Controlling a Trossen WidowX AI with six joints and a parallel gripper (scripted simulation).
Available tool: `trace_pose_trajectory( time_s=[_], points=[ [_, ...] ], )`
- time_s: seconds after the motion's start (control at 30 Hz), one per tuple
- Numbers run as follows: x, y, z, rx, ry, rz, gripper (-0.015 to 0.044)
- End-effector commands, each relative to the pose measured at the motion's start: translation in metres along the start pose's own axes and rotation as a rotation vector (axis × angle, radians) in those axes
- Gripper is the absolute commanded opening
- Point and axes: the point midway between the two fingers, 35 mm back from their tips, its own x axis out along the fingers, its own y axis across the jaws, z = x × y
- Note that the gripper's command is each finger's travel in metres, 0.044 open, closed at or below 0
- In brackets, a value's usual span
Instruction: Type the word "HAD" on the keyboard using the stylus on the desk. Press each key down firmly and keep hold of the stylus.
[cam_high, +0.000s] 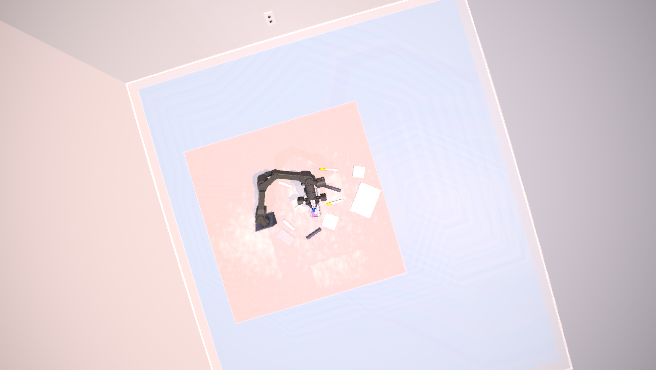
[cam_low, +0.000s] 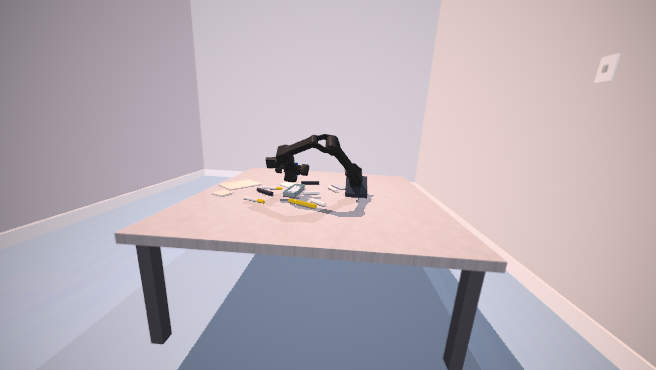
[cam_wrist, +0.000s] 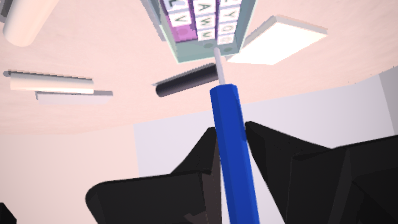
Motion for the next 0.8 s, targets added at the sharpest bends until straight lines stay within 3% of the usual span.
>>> trace_pose_trajectory(
  time_s=[0.0, 0.2, 0.3, 0.77],
  points=[
    [0.0063, 0.0001, 0.0105, -0.007, 0.004, 0.000, 0.0000],
    [0.0088, 0.0000, 0.0152, -0.007, 0.004, 0.000, 0.0000],
    [0.0104, 0.0005, 0.0159, -0.007, 0.004, 0.000, 0.0079],
    [0.0124, 0.0005, 0.0194, -0.007, 0.004, 0.000, 0.0081]
  ],
)
